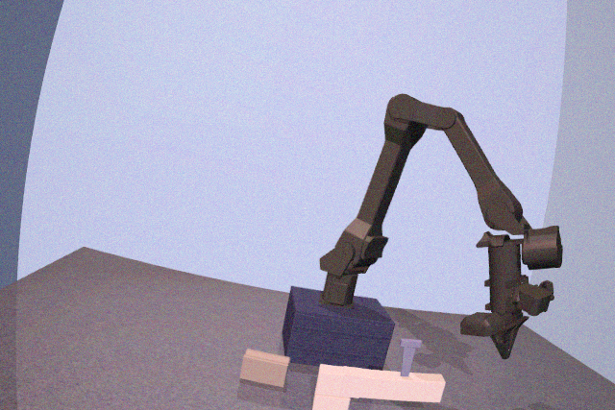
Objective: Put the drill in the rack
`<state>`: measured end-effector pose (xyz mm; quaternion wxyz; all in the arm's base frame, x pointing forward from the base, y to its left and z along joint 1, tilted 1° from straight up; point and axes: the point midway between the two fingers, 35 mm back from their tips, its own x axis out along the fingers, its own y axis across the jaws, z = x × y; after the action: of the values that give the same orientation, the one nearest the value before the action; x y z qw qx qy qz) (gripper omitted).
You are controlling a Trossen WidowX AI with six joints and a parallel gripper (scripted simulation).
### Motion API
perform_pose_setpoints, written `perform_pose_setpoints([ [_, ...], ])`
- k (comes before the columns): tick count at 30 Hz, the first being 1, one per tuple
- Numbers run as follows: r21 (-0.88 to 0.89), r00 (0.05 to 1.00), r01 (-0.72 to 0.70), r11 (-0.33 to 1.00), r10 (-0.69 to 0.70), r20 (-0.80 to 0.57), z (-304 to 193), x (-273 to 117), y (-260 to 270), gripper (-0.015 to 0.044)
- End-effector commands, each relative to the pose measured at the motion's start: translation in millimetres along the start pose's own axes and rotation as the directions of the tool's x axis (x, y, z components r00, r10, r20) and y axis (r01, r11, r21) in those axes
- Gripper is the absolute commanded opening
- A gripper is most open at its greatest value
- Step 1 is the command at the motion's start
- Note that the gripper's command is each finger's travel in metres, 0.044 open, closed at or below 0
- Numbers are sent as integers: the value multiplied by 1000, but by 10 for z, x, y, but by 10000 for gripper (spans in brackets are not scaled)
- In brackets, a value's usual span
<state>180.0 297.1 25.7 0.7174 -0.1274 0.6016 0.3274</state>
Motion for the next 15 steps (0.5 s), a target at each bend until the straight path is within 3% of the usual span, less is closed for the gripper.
perform_pose_setpoints([
  [1,164,995,95,982,-92,-29,123,-249,-585,0],
  [10,546,956,292,785,-219,-196,-99,-1029,-1895,0],
  [15,569,952,304,764,-222,-210,-141,-1093,-1974,0],
])
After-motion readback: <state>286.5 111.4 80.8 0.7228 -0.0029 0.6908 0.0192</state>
